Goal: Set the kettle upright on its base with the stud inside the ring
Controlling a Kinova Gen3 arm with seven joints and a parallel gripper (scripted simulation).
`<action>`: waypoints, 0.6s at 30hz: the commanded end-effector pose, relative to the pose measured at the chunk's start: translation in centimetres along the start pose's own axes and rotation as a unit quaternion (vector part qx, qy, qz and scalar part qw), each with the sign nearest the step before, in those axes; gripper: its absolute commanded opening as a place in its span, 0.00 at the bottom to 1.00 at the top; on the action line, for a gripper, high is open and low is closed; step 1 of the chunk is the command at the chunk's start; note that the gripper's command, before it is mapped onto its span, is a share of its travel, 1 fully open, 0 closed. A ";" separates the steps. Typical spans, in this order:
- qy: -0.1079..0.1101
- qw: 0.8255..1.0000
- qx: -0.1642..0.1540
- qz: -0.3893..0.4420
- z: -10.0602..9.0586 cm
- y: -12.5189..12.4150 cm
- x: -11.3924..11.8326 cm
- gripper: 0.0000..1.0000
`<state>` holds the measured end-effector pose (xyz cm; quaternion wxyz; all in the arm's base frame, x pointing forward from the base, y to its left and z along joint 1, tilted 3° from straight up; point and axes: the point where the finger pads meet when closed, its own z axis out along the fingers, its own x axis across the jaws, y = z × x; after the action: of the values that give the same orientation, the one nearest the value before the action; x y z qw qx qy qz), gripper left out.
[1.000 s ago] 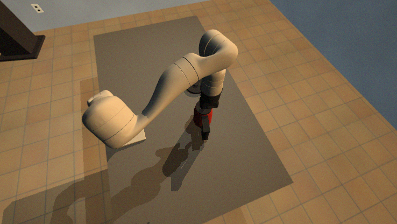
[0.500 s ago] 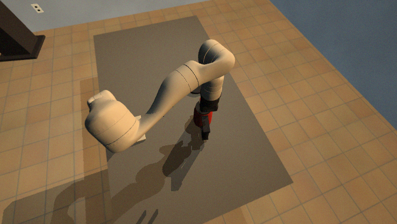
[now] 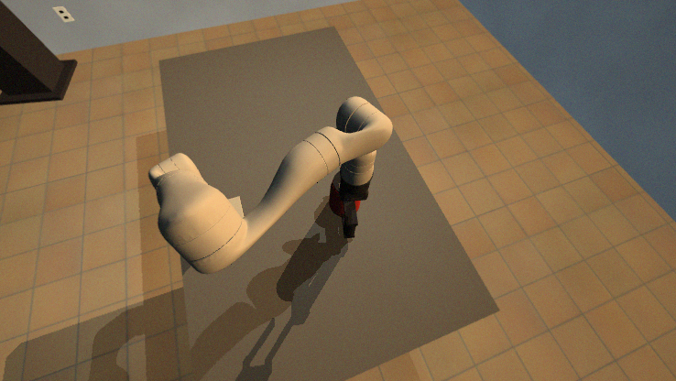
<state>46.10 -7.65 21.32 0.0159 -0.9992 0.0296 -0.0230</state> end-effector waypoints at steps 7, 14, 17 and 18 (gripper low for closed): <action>-0.005 1.000 0.003 -0.003 2.3 -0.1 -0.3 1.00; -0.005 1.000 0.003 -0.003 2.8 -0.1 -0.3 1.00; -0.005 1.000 0.003 -0.003 2.8 -0.1 -0.3 1.00; -0.005 1.000 0.003 -0.003 2.8 -0.1 -0.3 1.00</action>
<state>45.92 -7.44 18.45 0.0187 -0.9993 0.0270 -0.0178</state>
